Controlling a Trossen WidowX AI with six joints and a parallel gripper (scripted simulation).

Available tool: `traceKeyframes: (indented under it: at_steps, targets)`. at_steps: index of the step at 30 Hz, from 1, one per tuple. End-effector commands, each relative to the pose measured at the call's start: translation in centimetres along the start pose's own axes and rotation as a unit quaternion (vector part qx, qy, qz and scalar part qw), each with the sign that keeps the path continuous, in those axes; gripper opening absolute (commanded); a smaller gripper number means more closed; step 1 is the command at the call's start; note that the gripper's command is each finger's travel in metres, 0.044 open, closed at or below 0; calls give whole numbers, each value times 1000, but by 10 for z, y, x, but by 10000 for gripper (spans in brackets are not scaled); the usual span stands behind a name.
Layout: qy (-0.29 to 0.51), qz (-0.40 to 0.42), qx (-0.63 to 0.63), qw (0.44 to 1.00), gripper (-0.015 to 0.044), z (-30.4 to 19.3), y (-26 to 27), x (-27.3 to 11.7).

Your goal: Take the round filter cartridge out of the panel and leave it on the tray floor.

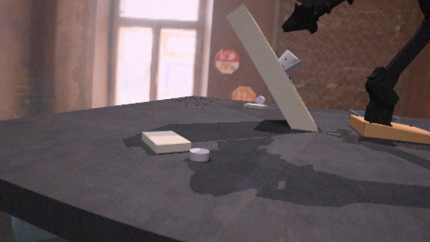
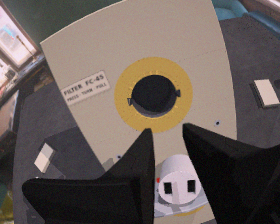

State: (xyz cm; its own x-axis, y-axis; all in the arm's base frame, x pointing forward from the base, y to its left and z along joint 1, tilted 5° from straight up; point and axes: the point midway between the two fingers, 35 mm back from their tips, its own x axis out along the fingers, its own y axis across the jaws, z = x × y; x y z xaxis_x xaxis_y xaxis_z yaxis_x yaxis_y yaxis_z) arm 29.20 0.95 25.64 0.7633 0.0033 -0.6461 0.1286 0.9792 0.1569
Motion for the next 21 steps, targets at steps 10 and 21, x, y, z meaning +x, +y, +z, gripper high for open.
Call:
traceKeyframes:
  at_steps: [10,21]
  targets:
    - [6,-2,0,1000,408,59,14,-47]
    - [201,-24,-111,973,305,-53,-10,-11]
